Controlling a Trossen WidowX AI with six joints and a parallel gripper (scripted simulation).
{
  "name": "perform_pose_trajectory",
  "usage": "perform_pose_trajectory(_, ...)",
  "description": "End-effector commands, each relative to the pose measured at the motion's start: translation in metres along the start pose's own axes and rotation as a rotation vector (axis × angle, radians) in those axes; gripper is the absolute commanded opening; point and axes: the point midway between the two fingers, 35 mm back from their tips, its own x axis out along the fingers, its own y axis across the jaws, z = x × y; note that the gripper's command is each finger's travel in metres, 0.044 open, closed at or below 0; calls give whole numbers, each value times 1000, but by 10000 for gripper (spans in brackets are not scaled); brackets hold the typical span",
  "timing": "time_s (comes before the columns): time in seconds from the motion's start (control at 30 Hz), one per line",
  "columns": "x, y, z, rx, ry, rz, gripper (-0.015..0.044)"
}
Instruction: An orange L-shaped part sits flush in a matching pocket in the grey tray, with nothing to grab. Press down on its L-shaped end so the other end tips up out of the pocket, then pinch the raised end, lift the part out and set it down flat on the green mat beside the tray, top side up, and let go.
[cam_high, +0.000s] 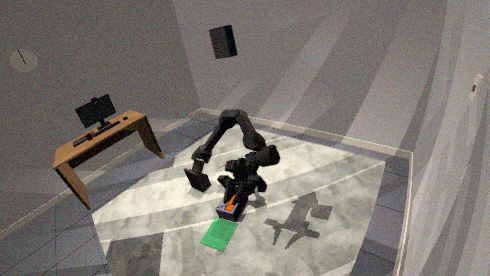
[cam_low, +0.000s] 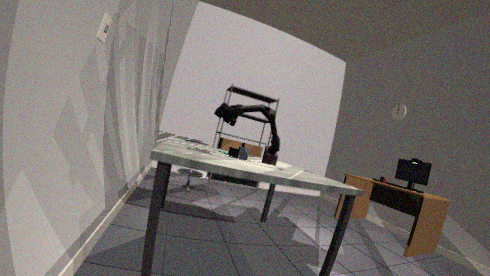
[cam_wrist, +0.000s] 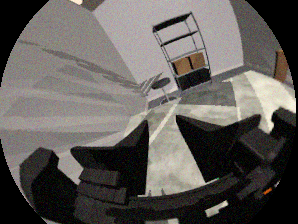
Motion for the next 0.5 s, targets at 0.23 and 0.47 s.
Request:
perform_pose_trajectory(0.23,-44,-105,-46,-1023,671,30,180)
perform_pose_trajectory(0.47,-75,-138,-60,-1296,920,216,180)
